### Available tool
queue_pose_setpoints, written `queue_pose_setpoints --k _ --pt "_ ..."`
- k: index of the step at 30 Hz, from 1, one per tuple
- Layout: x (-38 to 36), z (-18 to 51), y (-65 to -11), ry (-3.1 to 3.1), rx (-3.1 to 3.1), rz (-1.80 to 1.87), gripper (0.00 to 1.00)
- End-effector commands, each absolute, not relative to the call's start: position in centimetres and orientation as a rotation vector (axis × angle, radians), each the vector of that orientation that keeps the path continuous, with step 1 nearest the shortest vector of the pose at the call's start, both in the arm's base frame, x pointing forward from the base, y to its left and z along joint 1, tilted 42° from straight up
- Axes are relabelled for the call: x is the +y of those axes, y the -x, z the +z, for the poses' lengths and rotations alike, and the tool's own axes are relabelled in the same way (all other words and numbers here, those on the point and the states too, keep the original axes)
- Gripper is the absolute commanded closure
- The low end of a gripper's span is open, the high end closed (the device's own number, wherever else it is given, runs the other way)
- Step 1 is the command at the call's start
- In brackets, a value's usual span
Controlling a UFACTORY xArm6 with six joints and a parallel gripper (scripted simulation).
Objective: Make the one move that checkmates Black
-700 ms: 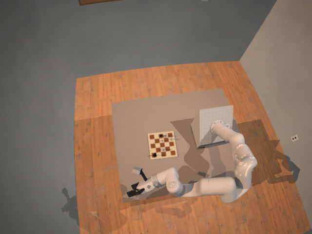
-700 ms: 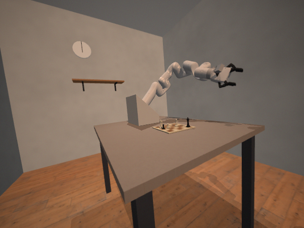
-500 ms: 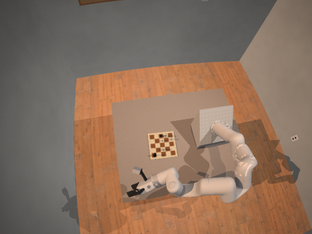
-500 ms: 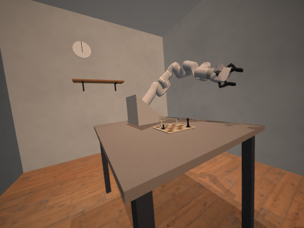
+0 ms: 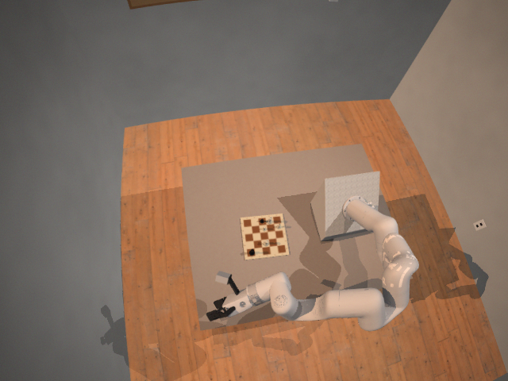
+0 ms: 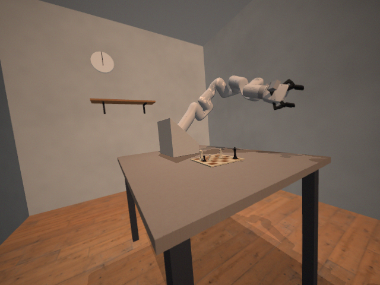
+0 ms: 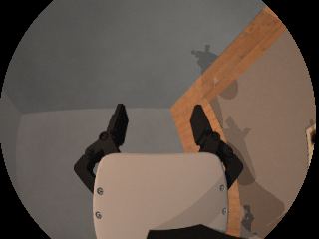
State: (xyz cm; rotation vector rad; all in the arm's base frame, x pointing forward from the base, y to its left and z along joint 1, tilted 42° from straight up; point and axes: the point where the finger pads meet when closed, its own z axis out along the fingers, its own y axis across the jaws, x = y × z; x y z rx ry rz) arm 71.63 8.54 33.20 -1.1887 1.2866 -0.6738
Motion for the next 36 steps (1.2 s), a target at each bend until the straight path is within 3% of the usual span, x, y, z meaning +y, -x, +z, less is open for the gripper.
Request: queue_pose_setpoints --k 1,36 --pt "8.6 33.5 -71.7 1.183 1.281 -0.679 0.0" --pt "13.8 36.8 -75.0 0.936 1.185 -0.998 0.0"
